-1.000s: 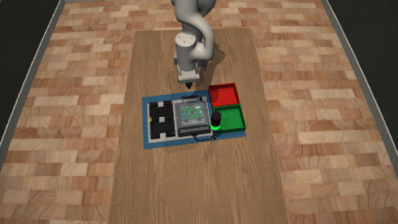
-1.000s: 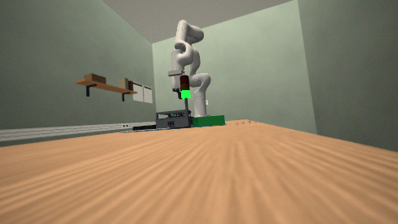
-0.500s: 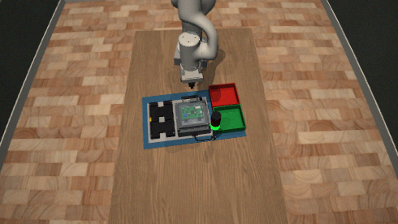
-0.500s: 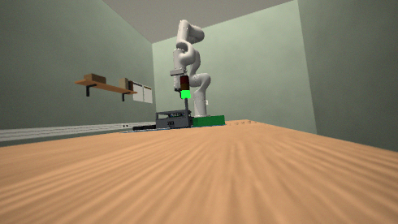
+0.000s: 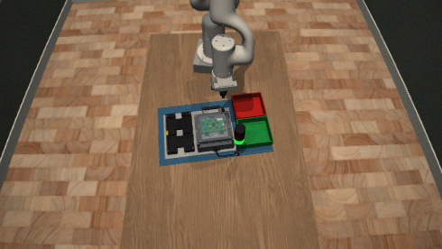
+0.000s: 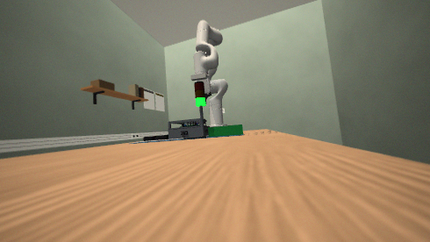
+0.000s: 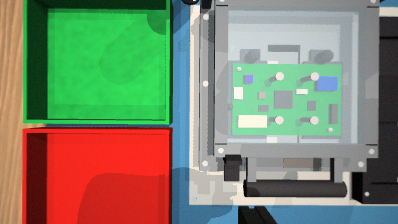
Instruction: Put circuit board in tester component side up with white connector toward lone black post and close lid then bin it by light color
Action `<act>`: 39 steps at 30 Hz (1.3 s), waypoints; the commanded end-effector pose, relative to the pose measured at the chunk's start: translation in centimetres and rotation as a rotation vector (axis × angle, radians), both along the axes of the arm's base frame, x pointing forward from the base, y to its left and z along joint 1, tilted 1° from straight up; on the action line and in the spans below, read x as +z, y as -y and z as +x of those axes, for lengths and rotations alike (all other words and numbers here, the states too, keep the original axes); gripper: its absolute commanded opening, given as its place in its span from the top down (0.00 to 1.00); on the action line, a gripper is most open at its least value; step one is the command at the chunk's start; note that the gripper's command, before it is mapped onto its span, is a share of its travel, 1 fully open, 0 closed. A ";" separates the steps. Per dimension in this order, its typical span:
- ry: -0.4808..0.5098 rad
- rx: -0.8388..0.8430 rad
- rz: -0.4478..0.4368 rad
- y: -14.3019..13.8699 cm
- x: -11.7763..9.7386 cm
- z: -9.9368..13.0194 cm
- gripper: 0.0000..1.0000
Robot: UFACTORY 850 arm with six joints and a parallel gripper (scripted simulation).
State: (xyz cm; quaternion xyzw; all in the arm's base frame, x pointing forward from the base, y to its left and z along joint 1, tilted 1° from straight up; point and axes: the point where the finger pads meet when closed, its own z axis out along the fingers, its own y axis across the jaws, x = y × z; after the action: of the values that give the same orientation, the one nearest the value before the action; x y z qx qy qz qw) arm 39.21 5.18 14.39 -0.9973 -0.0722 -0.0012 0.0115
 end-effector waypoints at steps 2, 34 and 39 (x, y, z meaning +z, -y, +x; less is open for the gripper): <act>0.002 0.000 -0.001 -0.3 0.1 0.1 1.00; 0.002 0.000 -0.001 -0.5 -6.9 0.1 1.00; 0.002 0.000 -0.001 -0.5 -6.9 0.1 1.00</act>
State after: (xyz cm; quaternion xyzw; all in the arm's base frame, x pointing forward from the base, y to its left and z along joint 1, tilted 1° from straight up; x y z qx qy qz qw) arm 39.22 5.65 7.42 -0.9973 -0.0721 -0.0013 0.0109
